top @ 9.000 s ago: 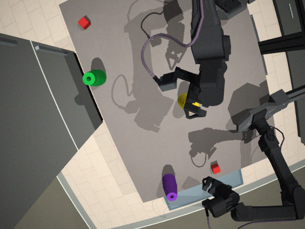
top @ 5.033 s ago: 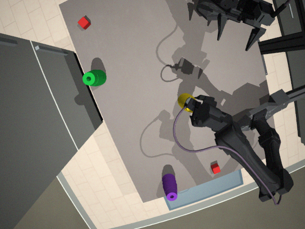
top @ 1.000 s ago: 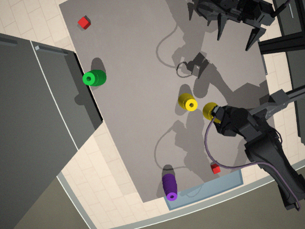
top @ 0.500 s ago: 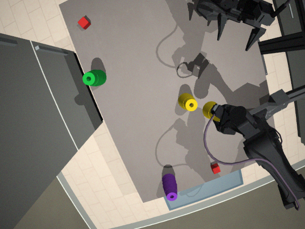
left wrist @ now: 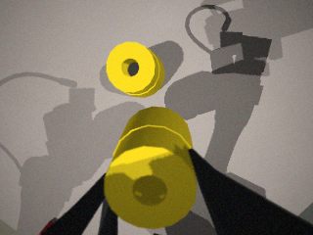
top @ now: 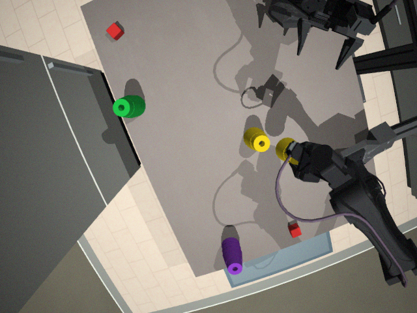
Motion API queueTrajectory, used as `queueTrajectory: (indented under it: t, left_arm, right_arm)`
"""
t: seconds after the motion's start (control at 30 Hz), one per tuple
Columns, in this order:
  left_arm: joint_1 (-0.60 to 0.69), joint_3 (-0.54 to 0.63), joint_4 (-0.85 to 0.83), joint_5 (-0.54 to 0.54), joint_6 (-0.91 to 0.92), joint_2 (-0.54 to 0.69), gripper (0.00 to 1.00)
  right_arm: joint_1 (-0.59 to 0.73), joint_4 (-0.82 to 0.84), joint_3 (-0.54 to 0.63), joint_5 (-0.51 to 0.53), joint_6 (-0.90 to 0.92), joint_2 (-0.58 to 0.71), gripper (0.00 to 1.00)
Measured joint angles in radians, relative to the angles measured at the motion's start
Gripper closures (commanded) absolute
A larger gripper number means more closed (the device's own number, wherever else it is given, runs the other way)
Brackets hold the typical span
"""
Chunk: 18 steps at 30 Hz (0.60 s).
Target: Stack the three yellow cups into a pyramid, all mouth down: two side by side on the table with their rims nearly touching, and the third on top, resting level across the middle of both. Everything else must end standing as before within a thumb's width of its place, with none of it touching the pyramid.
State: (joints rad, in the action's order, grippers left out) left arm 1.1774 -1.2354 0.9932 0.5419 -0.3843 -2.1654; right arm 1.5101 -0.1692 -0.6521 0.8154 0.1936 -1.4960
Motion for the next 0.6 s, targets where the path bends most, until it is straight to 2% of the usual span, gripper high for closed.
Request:
queueTrajectory:
  t: [0.6]
  left_arm:
    - [-0.048, 0.144, -0.154, 0.012, 0.047, 0.000, 1.00]
  right_arm:
    - [0.000, 0.000, 0.000, 0.000, 0.000, 0.000, 0.00]
